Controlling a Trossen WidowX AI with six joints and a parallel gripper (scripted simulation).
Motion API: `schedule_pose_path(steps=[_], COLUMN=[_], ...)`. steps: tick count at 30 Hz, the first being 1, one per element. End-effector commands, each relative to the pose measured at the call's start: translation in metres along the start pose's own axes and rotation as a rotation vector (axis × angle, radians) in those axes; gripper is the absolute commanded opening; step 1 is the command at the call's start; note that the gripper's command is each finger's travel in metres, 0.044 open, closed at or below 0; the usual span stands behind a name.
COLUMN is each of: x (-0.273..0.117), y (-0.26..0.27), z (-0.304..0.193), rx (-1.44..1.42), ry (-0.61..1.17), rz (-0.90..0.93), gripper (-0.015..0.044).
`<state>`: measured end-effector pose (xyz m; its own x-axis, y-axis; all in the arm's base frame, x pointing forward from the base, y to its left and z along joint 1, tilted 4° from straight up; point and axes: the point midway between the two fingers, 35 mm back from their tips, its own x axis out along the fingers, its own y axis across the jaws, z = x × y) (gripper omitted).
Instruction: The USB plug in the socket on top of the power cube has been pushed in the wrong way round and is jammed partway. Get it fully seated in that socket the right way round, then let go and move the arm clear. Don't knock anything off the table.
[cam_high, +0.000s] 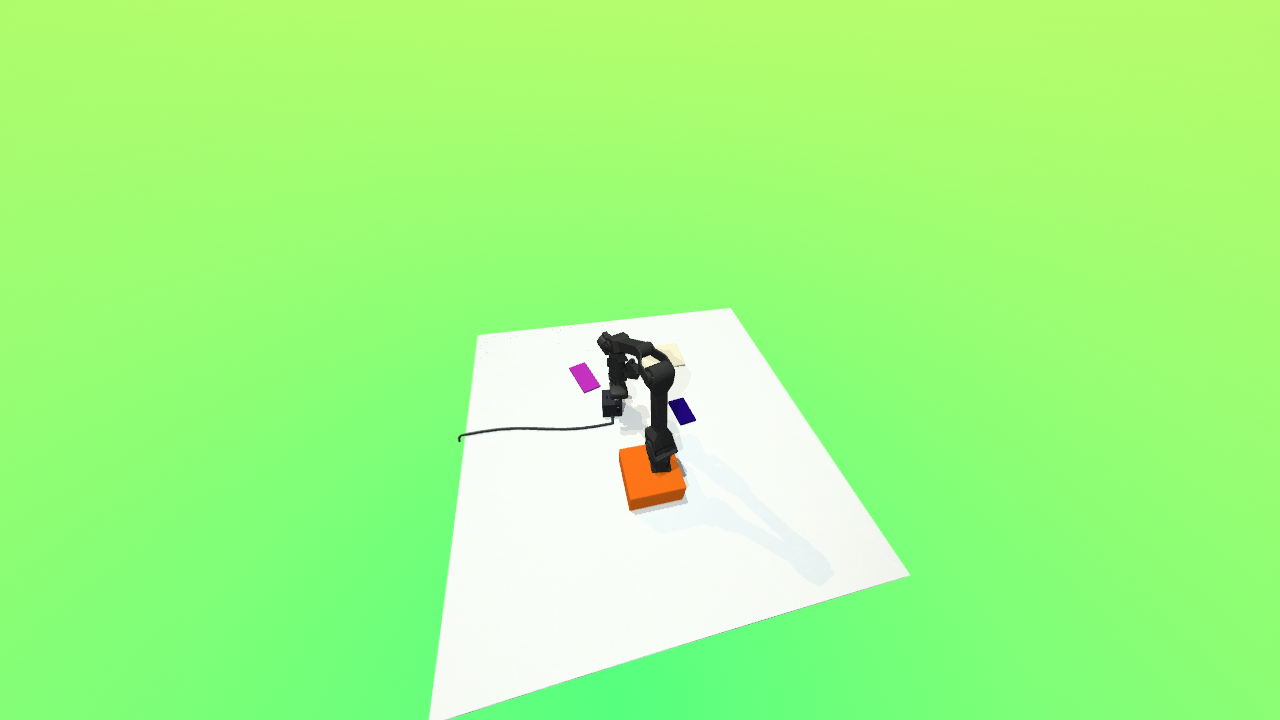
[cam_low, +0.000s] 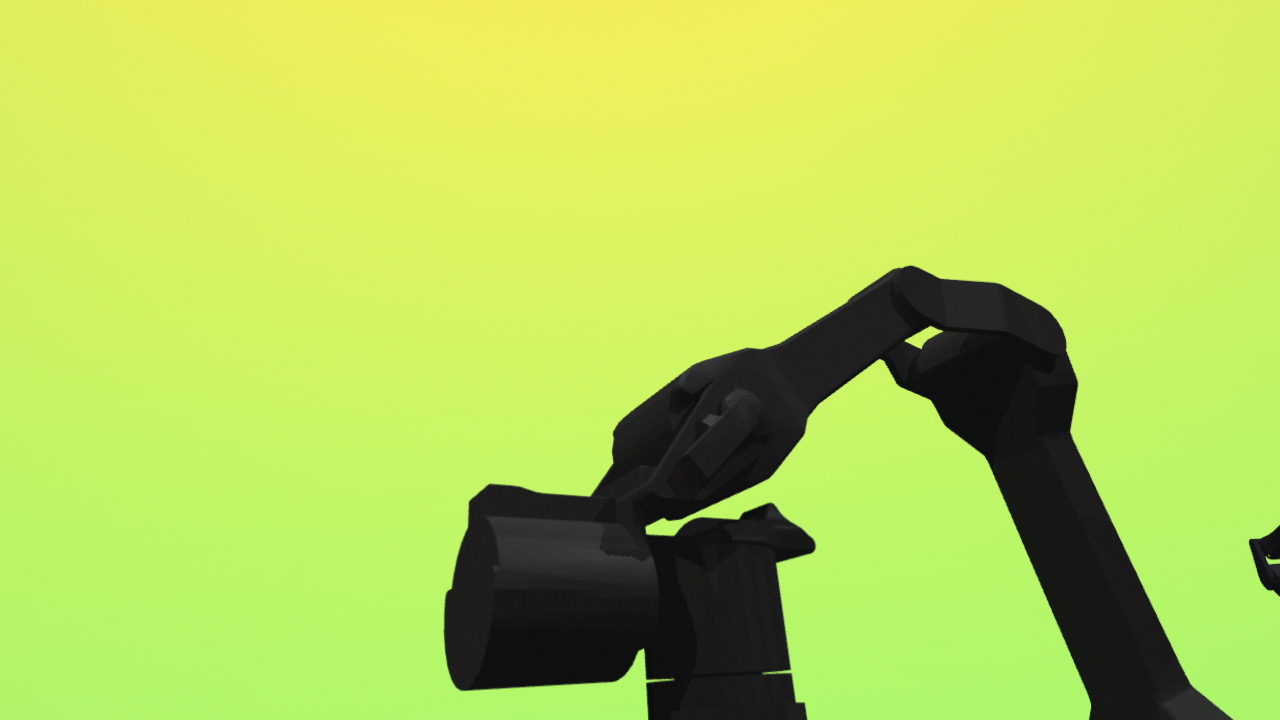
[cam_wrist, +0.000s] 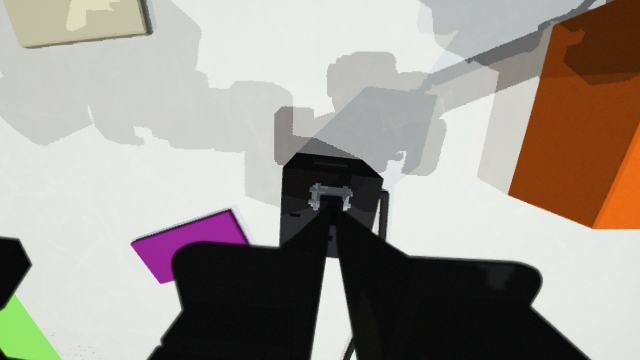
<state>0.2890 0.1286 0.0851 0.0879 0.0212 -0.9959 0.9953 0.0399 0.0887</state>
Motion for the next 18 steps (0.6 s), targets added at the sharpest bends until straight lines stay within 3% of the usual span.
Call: schedule_pose_path(steps=[1, 18], x=[0.0, -0.01], y=[0.0, 0.0], z=[0.0, 0.0], rx=[0.0, 0.0], ry=[0.0, 0.0], rz=[0.0, 0.0], gripper=[0.0, 0.0])
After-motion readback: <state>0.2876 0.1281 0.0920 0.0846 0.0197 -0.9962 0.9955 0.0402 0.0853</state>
